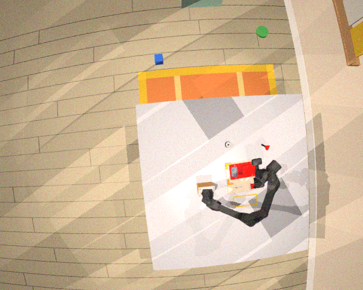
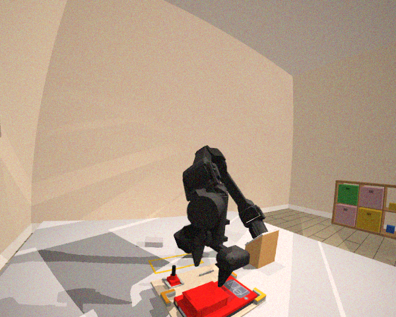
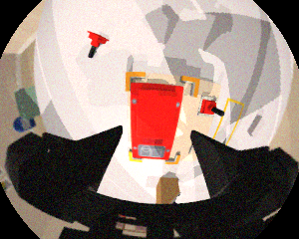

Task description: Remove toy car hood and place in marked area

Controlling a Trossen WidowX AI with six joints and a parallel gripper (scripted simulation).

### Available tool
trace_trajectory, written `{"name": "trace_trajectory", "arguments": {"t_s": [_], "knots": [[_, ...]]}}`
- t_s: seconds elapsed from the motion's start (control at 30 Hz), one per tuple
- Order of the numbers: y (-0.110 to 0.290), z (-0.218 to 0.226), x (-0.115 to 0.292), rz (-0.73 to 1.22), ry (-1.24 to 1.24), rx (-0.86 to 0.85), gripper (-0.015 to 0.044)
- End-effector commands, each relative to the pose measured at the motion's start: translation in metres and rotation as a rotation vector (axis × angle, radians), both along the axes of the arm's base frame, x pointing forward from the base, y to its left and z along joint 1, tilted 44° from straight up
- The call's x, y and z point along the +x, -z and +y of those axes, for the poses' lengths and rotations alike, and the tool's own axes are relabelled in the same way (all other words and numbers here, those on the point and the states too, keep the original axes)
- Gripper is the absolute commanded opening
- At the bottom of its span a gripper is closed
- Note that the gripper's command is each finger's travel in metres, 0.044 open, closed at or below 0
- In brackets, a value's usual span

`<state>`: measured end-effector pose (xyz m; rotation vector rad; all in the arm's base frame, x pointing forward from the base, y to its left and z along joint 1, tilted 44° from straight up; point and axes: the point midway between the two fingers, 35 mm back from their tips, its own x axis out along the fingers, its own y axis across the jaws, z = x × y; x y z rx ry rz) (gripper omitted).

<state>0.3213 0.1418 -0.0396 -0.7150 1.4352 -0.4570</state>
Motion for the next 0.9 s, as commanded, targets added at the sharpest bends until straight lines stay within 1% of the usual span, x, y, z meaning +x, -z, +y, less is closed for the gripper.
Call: {"name": "trace_trajectory", "arguments": {"t_s": [0.0,0.87], "knots": [[0.002,-0.002,0.001,-0.003,0.01,0.004,0.044],[0.017,-0.014,0.003,-0.004,0.01,0.004,0.044]]}}
